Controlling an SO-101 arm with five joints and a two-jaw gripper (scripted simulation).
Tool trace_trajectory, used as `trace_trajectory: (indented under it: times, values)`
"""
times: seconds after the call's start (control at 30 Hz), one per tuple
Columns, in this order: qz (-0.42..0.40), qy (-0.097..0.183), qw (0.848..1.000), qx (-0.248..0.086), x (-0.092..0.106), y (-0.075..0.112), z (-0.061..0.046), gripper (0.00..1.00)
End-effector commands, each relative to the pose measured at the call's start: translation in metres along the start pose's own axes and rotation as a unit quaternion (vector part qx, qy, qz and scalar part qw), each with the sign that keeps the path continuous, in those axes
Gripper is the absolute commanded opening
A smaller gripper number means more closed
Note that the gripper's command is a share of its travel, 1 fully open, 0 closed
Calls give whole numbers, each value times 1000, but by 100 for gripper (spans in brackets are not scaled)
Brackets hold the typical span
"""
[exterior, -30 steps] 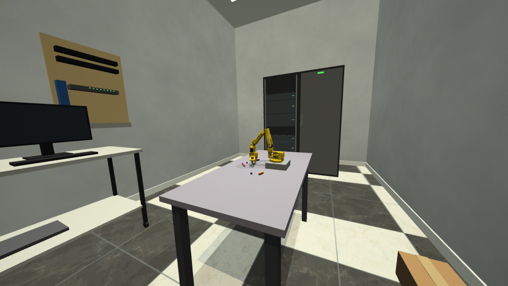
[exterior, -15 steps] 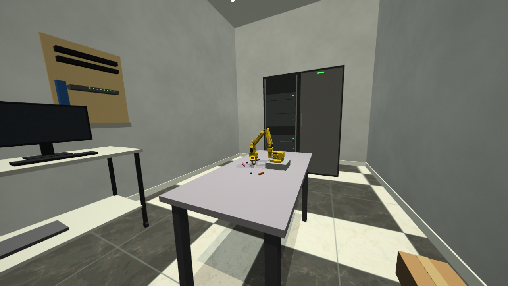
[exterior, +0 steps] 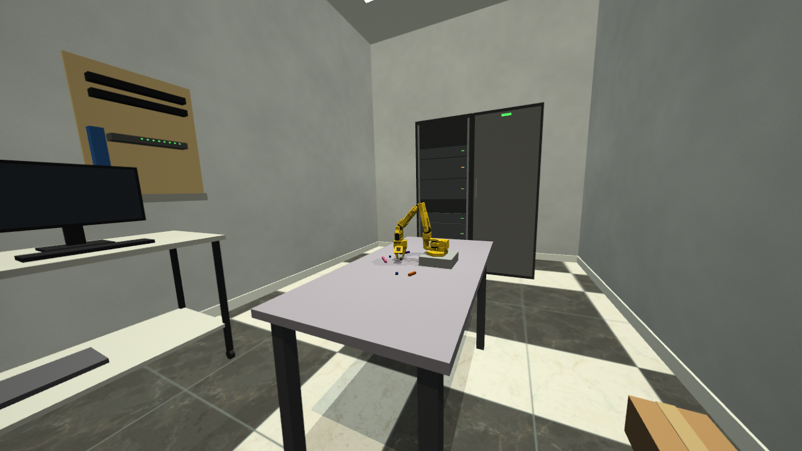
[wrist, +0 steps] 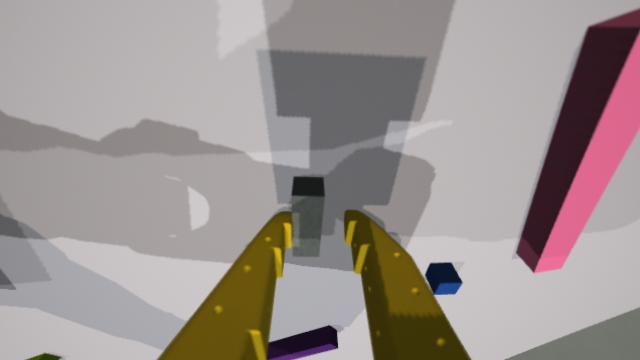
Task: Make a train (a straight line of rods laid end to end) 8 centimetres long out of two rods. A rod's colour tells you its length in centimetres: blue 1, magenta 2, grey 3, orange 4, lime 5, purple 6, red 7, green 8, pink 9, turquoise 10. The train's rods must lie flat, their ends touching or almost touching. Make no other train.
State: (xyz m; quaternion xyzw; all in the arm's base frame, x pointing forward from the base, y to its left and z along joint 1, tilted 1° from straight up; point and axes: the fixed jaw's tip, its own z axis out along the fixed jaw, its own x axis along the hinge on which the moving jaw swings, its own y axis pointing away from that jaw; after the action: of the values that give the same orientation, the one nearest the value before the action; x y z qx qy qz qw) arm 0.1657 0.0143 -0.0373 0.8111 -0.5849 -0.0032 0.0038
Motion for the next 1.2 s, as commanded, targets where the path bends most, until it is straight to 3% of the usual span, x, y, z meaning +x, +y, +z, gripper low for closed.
trace_trajectory:
  times: [0.0,1.17]
  values:
    - [-2,-1,1000,-1,-2,-1,2,14]
    - [-2,-1,1000,-1,-2,7,-2,17]
